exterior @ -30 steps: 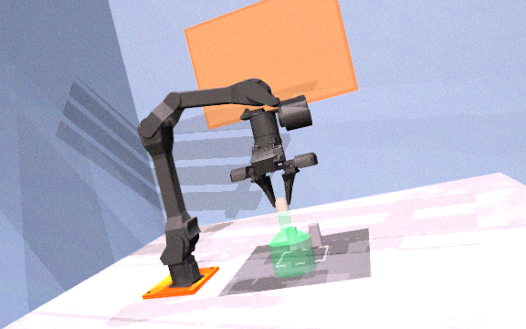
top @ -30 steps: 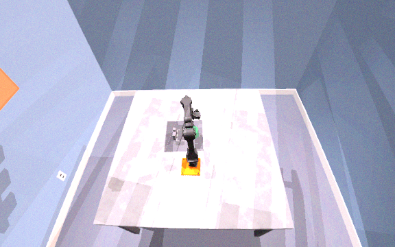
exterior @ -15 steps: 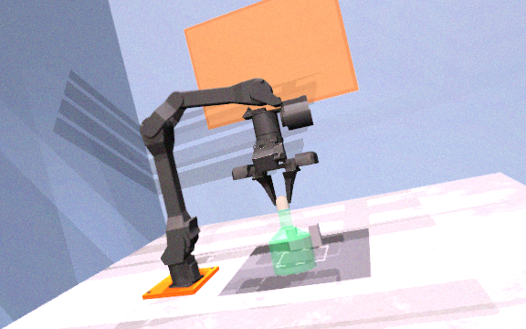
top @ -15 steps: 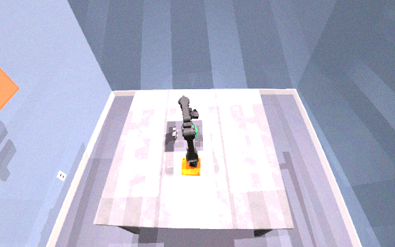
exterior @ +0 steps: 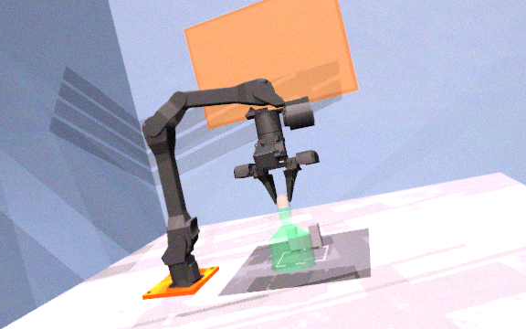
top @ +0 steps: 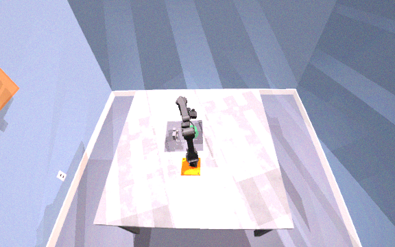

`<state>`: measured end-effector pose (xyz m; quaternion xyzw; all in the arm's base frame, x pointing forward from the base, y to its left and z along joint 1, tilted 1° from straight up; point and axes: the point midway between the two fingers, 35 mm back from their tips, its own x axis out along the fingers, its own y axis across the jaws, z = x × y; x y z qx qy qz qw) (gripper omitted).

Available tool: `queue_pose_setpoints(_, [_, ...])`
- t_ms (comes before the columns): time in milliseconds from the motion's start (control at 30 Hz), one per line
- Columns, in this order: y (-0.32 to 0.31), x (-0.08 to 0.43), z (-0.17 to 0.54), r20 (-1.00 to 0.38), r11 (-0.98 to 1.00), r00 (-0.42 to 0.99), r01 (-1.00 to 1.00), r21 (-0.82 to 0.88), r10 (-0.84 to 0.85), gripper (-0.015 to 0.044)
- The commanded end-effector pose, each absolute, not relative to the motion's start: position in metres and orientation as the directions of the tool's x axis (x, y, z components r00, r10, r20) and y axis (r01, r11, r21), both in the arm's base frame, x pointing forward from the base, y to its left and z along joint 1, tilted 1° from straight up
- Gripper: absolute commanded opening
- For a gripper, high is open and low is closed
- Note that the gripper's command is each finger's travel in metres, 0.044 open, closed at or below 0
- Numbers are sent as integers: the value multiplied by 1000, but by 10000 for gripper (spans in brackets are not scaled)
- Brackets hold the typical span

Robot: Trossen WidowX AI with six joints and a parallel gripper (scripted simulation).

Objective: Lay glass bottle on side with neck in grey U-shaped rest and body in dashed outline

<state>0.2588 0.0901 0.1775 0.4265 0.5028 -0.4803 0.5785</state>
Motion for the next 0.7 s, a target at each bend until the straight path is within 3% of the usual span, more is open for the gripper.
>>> queue_pose_setpoints(0, [99, 257, 179, -993, 179, 31, 984, 10, -113, 113])
queue_pose_setpoints(667, [112, 254, 179, -985, 162, 39, 987, 12, -166, 113])
